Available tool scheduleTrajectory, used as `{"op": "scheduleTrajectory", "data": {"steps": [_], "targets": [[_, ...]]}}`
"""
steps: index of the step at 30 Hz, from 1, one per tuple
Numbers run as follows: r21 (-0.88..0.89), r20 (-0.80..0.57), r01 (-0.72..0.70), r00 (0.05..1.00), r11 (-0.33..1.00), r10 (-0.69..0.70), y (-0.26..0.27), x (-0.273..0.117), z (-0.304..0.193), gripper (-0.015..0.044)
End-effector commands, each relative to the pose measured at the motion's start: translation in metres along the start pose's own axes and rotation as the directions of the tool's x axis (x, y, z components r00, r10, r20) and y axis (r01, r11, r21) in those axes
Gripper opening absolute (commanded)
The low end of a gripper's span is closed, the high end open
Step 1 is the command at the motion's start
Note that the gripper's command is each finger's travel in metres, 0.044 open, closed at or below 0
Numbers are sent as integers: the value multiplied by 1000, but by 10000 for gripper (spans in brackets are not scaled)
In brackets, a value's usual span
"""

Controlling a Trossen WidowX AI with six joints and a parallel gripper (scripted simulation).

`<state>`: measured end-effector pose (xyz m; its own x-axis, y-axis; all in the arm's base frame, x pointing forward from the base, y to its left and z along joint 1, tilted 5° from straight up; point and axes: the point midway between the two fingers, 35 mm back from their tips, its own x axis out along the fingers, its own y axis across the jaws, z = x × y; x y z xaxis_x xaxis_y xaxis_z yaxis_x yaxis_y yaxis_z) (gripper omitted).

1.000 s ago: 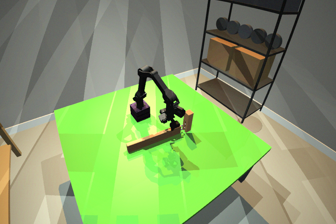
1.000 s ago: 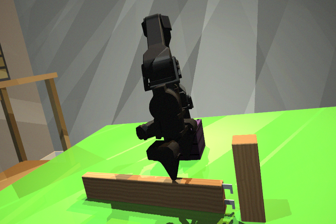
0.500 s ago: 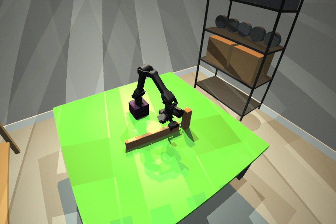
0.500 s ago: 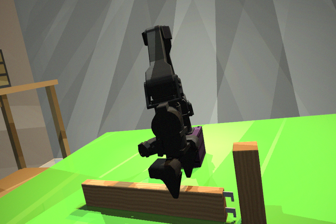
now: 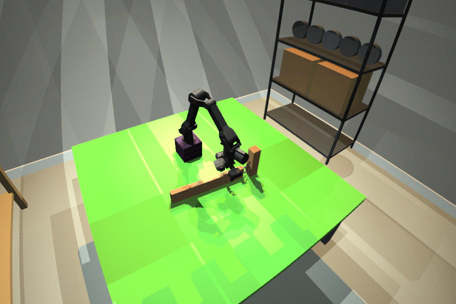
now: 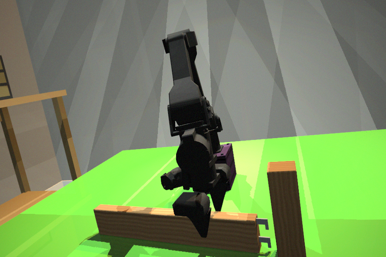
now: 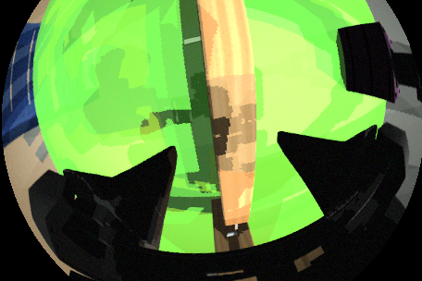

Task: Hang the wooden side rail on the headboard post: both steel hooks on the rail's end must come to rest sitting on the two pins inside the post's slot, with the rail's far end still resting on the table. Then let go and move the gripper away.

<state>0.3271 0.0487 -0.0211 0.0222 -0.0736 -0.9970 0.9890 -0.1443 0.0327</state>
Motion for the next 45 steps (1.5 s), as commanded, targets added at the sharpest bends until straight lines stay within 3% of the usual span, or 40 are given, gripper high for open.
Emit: {"op": "scheduleTrajectory", "data": {"steps": [1,18,29,36,40,45], "targets": [[-5,6,-1,1000,1000,1,0,6,1,440],[-5,6,-1,1000,1000,1,-2,30,2,440],[-5,6,-1,1000,1000,1,-2,30,2,151],[-5,6,-1,1000,1000,1,-2,30,2,105],[-5,6,-1,1000,1000,1,-2,30,2,0],[-5,6,-1,1000,1000,1,-2,30,2,0]]}}
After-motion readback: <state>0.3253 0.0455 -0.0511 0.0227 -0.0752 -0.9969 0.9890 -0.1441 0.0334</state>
